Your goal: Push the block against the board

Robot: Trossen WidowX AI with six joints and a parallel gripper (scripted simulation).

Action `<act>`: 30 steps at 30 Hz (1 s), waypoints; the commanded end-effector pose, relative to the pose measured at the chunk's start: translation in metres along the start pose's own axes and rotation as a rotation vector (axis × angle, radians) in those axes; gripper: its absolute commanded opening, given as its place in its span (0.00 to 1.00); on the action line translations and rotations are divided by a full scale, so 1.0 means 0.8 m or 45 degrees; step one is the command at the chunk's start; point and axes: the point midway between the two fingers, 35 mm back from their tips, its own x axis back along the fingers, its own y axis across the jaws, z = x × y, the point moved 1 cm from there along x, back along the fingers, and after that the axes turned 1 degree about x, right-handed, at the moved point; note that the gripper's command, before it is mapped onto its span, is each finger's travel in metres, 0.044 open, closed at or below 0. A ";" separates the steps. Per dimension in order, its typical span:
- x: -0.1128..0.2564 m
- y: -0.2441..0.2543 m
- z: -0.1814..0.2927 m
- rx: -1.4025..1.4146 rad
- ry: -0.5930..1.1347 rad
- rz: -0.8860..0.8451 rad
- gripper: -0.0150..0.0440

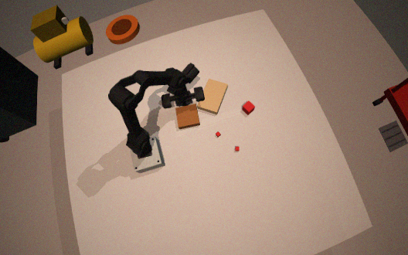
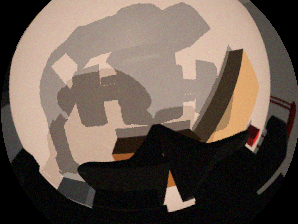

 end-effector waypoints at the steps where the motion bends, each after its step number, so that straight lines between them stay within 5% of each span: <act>1: -0.002 0.002 0.005 0.006 0.018 -0.006 0.25; 30: -0.002 0.000 -0.012 0.006 0.017 -0.005 0.25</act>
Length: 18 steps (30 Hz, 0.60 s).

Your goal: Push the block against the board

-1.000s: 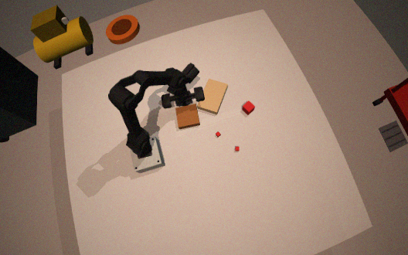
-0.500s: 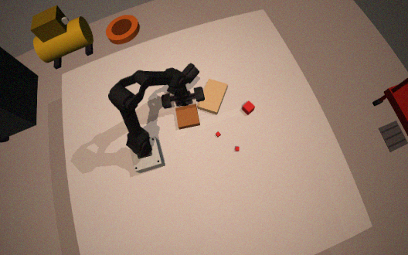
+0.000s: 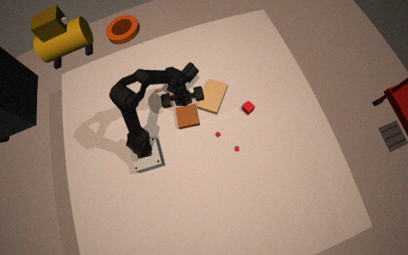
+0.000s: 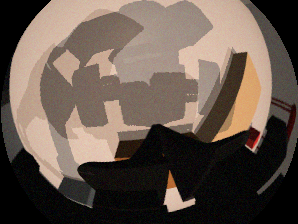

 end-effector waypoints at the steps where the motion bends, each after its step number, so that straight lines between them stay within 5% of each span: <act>1: 0.000 -0.002 -0.008 -0.006 0.005 0.003 0.25; 18: 0.000 -0.003 -0.043 -0.006 0.003 0.003 0.25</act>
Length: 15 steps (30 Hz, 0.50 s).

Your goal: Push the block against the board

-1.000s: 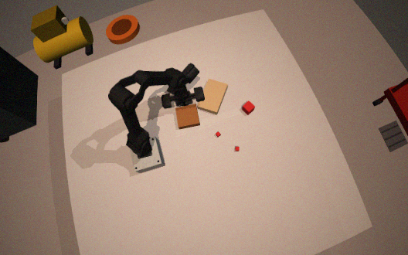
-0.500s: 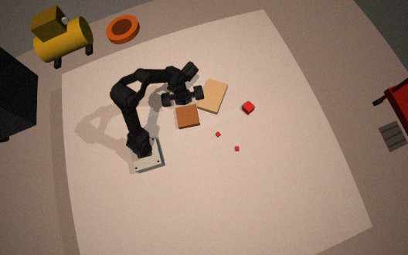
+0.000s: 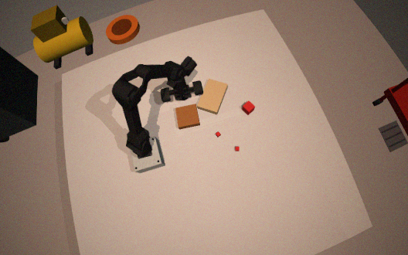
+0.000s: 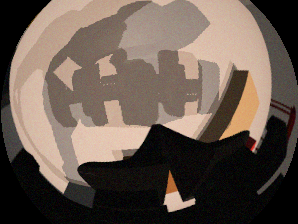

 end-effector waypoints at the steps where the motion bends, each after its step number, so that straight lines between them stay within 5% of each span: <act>1: -0.001 0.000 -0.009 -0.006 0.007 0.002 0.25; 5: 0.004 0.000 -0.008 0.000 0.000 0.000 0.25; 9: 0.064 0.000 -0.009 -0.006 0.006 0.002 0.25; 15: 0.068 0.000 -0.009 -0.006 0.007 0.002 0.25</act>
